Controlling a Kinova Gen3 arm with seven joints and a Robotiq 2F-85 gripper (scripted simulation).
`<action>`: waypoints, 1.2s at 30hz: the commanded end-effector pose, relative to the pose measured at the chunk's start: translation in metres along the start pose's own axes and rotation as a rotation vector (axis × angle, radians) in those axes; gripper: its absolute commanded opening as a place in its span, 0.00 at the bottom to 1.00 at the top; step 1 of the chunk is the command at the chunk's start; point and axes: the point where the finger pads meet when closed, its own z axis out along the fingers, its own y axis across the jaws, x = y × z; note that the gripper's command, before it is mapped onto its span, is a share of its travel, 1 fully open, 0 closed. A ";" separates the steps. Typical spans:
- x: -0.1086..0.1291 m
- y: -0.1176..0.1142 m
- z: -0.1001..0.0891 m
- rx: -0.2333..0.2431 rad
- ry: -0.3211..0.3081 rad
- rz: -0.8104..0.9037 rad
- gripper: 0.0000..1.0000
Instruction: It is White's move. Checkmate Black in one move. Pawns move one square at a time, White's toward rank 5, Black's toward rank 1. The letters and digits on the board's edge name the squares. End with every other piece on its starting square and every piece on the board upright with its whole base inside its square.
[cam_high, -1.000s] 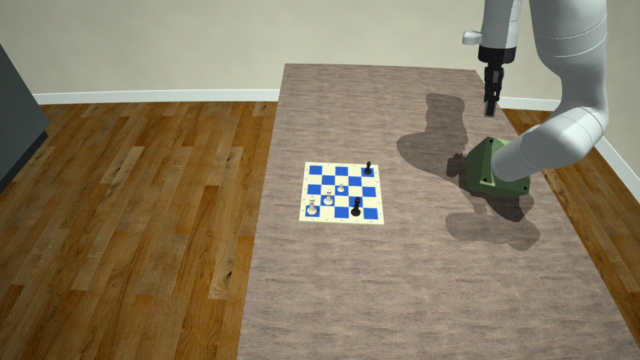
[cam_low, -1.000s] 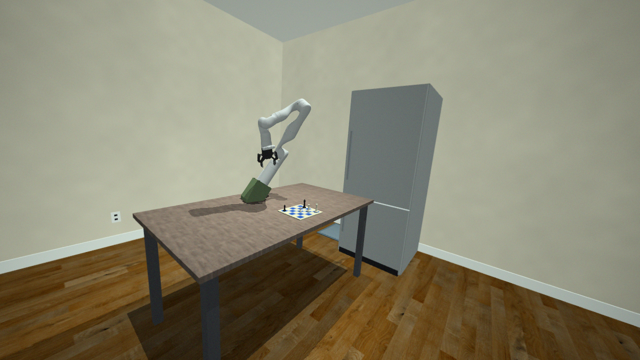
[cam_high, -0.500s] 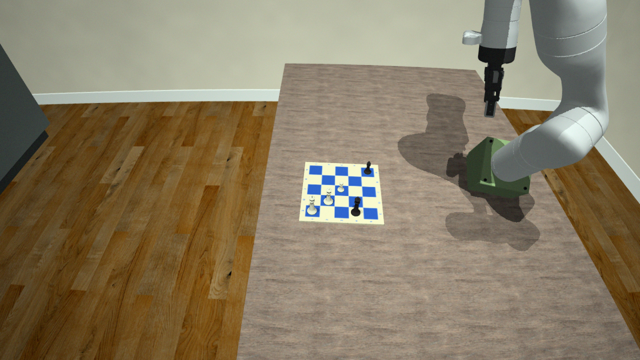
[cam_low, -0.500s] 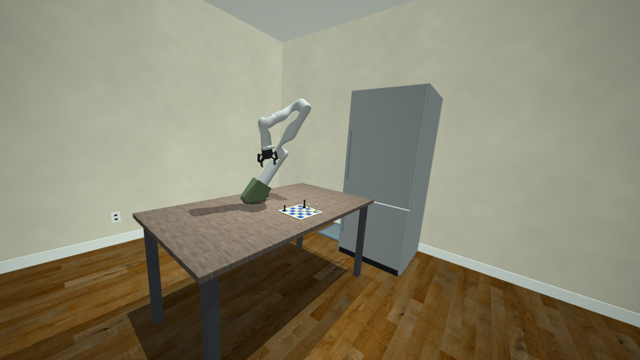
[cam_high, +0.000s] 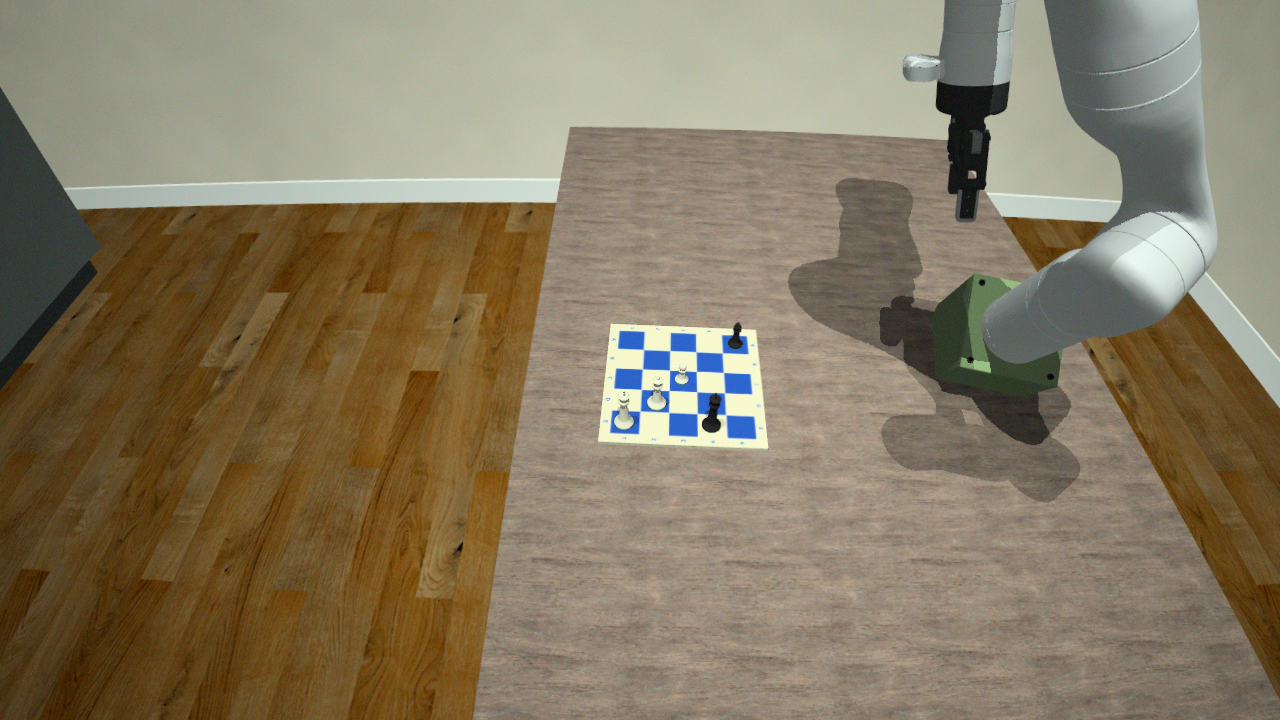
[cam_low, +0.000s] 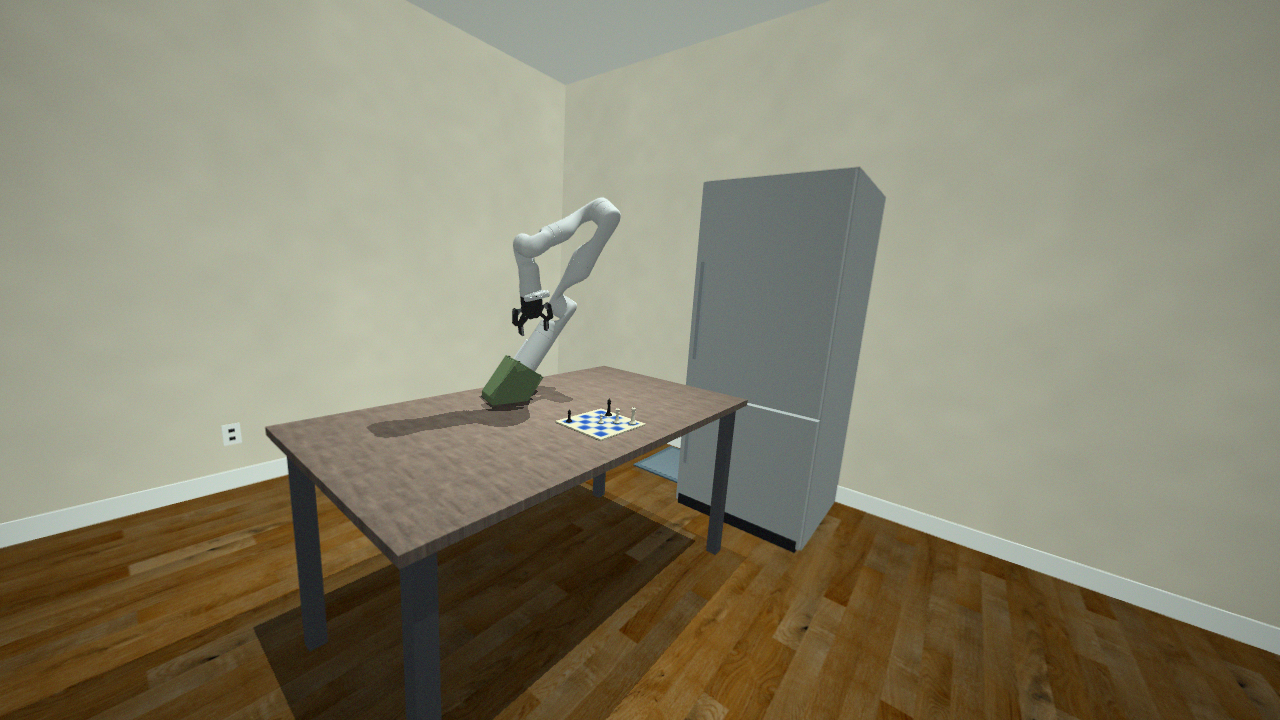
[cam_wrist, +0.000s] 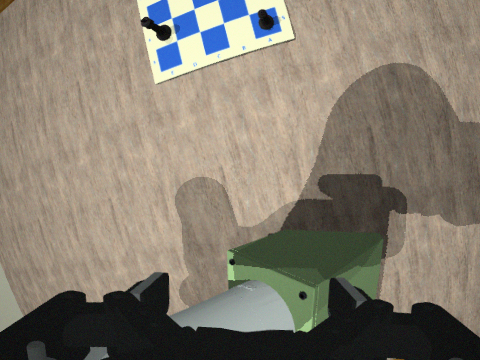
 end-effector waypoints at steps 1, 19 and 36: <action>0.002 0.006 0.000 0.003 -0.010 -0.004 1.00; 0.125 0.097 0.008 0.094 -0.086 -0.579 1.00; 0.294 0.139 0.088 0.278 0.113 -1.309 1.00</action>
